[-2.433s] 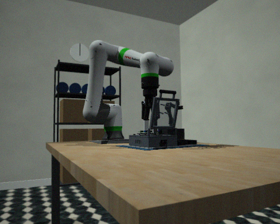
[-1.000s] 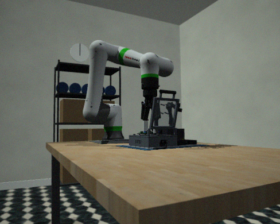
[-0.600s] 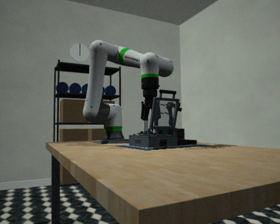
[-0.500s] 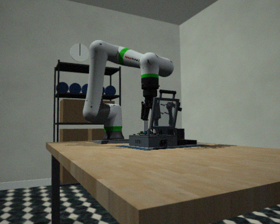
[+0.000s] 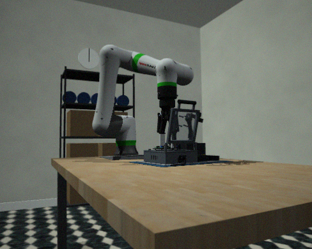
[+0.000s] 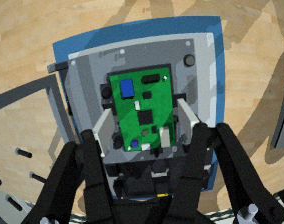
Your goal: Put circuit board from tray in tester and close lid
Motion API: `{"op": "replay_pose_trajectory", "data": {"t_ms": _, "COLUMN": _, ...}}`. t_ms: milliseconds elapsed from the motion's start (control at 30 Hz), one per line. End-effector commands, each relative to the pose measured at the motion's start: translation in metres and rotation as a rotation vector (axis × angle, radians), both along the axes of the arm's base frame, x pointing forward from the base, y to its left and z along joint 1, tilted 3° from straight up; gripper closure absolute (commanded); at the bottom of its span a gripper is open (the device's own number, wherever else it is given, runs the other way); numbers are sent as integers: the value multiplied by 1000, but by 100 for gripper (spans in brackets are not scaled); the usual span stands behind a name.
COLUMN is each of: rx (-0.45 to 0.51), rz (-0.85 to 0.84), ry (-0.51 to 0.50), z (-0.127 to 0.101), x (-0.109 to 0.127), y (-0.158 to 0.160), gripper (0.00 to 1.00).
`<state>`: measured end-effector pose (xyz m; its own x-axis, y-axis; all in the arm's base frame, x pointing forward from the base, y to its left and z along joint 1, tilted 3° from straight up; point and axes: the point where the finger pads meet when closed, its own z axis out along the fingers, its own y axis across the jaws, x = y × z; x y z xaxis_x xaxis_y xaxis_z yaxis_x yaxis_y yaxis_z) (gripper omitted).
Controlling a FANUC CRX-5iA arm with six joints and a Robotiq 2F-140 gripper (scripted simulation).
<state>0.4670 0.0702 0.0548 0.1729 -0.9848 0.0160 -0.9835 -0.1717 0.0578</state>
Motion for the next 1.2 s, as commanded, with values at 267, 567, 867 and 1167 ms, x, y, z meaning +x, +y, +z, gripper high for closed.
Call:
{"op": "replay_pose_trajectory", "data": {"t_ms": 267, "rx": 0, "rz": 0, "ry": 0, "z": 2, "x": 0, "y": 0, "gripper": 42}}
{"op": "replay_pose_trajectory", "data": {"t_ms": 567, "rx": 0, "rz": 0, "ry": 0, "z": 19, "x": 1, "y": 1, "gripper": 42}}
{"op": "replay_pose_trajectory", "data": {"t_ms": 867, "rx": 0, "rz": 0, "ry": 0, "z": 46, "x": 3, "y": 1, "gripper": 42}}
{"op": "replay_pose_trajectory", "data": {"t_ms": 1167, "rx": 0, "rz": 0, "ry": 0, "z": 98, "x": 5, "y": 3, "gripper": 42}}
